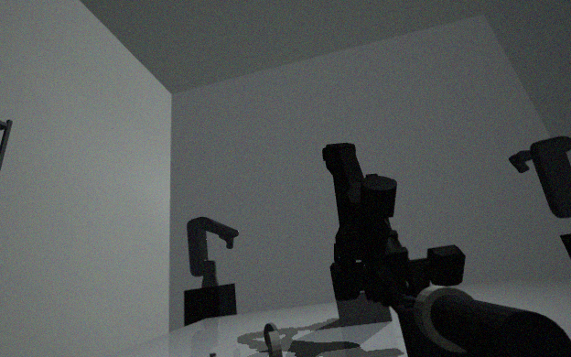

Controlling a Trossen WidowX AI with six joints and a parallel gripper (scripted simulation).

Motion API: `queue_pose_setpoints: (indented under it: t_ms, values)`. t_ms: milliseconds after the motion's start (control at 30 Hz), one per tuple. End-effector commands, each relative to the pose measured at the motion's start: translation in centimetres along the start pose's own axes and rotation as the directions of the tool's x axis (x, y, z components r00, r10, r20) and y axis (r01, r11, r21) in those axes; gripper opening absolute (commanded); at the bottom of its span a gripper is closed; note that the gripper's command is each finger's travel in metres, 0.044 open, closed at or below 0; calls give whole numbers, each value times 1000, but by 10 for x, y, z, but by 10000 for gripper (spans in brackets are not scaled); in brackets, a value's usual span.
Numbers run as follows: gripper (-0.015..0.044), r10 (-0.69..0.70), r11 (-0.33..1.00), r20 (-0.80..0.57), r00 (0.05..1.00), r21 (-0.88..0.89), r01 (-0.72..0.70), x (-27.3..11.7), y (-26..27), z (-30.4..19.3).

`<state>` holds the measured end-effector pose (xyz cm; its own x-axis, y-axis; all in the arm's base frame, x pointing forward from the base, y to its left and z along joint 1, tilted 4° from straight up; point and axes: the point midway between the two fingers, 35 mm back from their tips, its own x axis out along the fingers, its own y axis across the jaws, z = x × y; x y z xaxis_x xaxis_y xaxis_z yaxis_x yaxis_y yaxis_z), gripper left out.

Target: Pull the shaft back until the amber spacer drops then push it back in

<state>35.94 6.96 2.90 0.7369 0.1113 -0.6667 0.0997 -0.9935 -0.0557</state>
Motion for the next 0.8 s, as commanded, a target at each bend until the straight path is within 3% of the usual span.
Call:
queue_pose_setpoints:
  t_ms: [0,767]
  values:
    - [0,-4,1000,-5,1000,-3,4,1,-1,-3]
    - [0,-4,1000,-6,1000,-3,4,5,-1,-8]
